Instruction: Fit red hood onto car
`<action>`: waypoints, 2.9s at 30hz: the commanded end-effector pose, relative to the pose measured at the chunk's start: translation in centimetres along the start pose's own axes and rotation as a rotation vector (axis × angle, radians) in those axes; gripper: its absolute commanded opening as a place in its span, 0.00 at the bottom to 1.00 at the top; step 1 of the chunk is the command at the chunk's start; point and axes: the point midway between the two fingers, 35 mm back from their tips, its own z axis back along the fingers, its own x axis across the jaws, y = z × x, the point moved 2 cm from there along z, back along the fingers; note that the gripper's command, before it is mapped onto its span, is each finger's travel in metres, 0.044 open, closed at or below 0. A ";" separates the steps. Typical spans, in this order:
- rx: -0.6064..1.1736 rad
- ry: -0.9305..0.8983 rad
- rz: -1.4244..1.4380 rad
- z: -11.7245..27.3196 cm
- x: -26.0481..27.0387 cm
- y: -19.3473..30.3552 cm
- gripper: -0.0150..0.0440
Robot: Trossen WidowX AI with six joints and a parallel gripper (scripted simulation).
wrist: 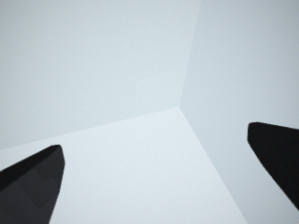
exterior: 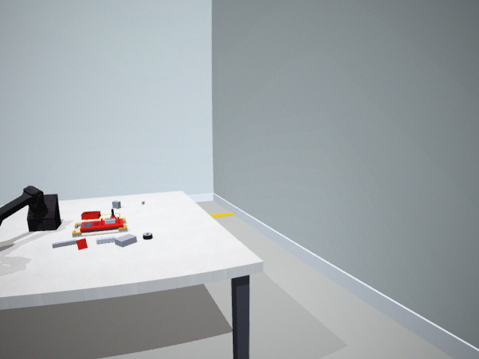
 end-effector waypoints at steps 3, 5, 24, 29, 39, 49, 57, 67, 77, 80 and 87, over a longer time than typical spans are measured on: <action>0.143 0.056 -0.172 0.8 0.9 6.6 1.00; 0.188 0.069 -0.210 1.1 1.3 8.4 1.00; 0.634 0.271 -0.654 7.7 7.0 25.2 1.00; 0.769 0.334 -0.776 10.5 9.4 29.5 1.00; 1.035 0.480 -1.013 17.1 15.3 36.6 1.00; 1.341 0.555 -1.141 25.0 22.2 40.8 1.00; 1.603 0.677 -1.247 31.8 27.5 42.7 1.00; 1.956 0.839 -1.329 40.6 34.4 42.5 1.00; 2.343 0.998 -1.320 49.0 40.7 39.3 1.00; 2.465 1.041 -1.296 51.4 42.4 37.8 1.00; 2.770 1.132 -1.192 56.5 45.9 33.4 1.00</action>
